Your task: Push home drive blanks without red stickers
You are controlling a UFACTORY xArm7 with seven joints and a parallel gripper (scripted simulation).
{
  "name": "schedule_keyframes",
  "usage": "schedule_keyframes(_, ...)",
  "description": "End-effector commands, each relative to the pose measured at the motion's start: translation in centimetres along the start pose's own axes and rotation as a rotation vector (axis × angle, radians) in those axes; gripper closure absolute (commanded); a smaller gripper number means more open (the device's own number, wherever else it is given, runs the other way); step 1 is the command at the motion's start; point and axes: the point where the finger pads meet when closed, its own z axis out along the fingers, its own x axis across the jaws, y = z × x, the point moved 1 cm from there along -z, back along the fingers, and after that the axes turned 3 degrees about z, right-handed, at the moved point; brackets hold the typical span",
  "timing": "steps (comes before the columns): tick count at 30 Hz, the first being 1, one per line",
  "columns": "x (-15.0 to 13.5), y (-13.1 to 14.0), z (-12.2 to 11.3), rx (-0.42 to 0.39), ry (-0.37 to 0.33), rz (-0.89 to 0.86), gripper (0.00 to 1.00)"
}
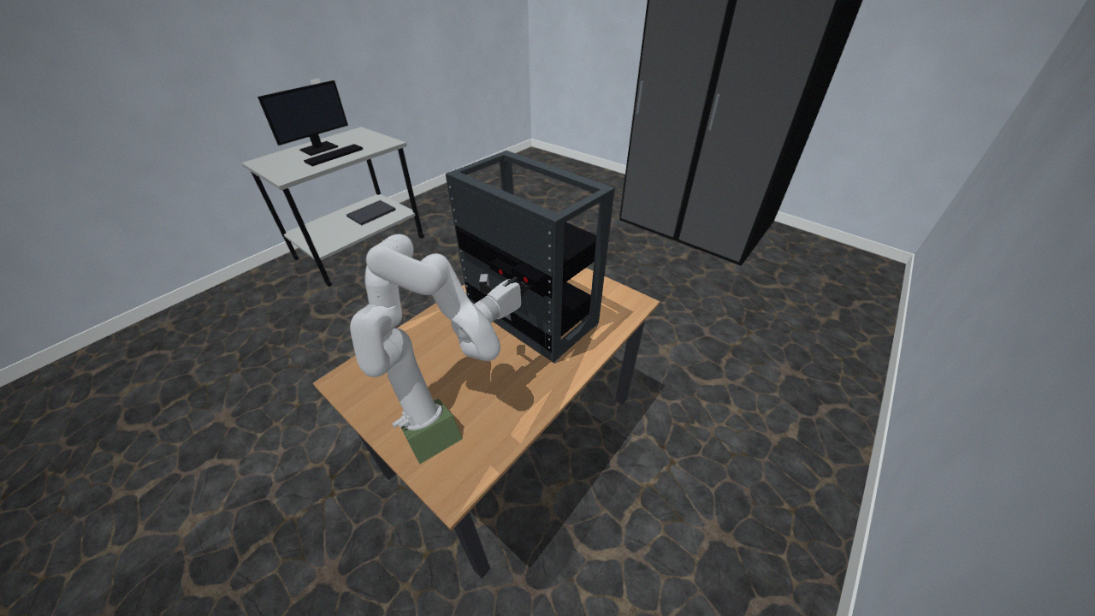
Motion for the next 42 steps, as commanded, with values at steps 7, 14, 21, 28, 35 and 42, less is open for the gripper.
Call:
schedule_keyframes(7,0.1,0.0,-4.8,-0.001,0.002,-0.001,1.0)
schedule_keyframes(14,0.1,0.0,-7.5,-0.001,0.002,-0.001,1.0)
schedule_keyframes(21,0.1,0.0,-9.2,-0.001,0.002,-0.001,1.0)
schedule_keyframes(28,0.1,0.0,-9.2,-0.001,0.002,-0.001,1.0)
schedule_keyframes(35,0.1,0.0,-9.2,-0.001,0.002,-0.001,1.0)
schedule_keyframes(42,0.1,0.0,-9.2,-0.001,0.002,-0.001,1.0)
